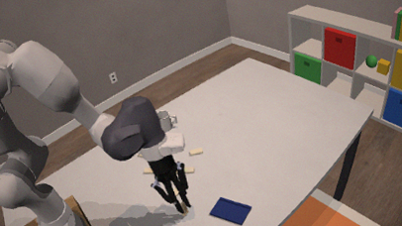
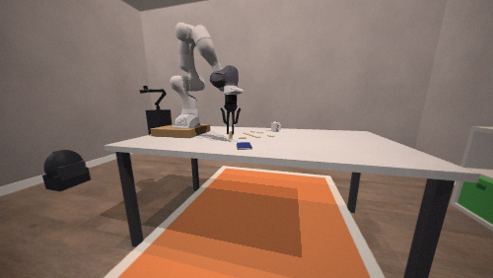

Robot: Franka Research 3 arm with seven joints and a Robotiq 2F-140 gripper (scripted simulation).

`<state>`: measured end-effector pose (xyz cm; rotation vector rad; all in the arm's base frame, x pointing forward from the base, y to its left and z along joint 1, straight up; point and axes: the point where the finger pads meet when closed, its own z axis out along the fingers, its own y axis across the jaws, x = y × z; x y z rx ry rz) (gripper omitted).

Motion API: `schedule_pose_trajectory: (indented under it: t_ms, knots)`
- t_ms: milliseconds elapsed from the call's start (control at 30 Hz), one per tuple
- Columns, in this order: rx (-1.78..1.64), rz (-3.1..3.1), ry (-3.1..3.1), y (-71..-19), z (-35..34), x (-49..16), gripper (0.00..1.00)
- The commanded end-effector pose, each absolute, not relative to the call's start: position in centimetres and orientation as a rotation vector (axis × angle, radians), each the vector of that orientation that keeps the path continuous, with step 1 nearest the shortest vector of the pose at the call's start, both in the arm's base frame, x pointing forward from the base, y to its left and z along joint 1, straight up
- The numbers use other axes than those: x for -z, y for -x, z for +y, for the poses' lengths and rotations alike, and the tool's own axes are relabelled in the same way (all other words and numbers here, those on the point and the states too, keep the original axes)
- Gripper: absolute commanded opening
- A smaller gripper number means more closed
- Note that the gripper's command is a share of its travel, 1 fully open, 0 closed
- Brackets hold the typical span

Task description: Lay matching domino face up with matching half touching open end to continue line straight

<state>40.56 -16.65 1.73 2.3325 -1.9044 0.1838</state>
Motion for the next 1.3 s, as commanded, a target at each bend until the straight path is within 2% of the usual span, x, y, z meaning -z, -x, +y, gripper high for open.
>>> schedule_pose_trajectory:
  t_ms: [0, 1267]
  knots:
    - [-0.232, -1.965, -2.250, -40.6, -16.6, -1.8, 0.22]
    - [-0.557, -1.795, -2.057, -40.3, -14.5, -1.5, 0.22]
